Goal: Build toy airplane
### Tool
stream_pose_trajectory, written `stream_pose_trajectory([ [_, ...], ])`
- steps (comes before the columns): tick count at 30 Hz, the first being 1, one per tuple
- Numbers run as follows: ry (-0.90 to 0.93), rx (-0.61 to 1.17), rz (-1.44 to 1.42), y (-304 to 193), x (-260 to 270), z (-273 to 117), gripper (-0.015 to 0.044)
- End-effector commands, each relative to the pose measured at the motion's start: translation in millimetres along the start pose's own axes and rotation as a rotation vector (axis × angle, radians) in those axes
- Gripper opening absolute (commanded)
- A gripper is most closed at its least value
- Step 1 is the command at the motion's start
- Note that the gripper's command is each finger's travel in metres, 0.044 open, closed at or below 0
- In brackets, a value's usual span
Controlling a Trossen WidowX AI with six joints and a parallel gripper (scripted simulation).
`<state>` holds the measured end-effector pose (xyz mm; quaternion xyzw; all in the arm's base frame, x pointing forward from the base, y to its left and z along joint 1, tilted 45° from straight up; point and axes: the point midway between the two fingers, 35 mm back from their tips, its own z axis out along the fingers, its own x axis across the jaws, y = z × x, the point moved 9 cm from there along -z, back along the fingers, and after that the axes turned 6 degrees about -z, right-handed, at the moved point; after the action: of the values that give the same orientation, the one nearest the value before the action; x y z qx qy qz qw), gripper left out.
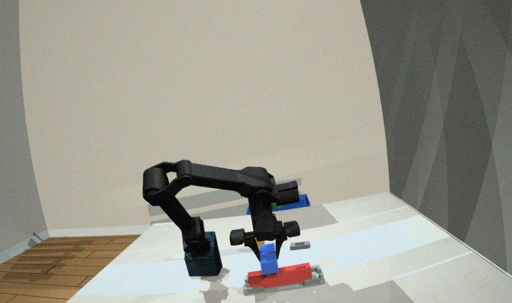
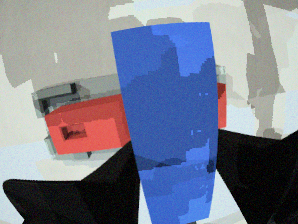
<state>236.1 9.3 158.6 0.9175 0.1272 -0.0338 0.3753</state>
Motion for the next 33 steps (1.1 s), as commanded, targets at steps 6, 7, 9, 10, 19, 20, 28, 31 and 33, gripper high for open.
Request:
stream_pose_trajectory([
  [6, 0.000, -0.005, -0.006, 0, 0, 15, 0.0195],
  [7, 0.000, -0.005, -0.006, 0, -1, 16, 0.0195],
  [9, 0.000, -0.006, -0.006, 1, -1, 19, 0.0195],
  [10, 0.000, -0.006, -0.006, 1, -1, 21, 0.0195],
  [19, -0.002, -0.002, 0.000, 1, -1, 20, 0.0161],
  [20, -0.002, -0.002, 0.000, 1, -1, 20, 0.0135],
  [28, -0.002, -0.002, 0.000, 1, -1, 20, 0.0135],
  [31, -0.002, -0.002, 0.000, 1, -1, 20, 0.0214],
  [33, -0.002, -0.002, 0.000, 1, -1, 20, 0.0266],
])
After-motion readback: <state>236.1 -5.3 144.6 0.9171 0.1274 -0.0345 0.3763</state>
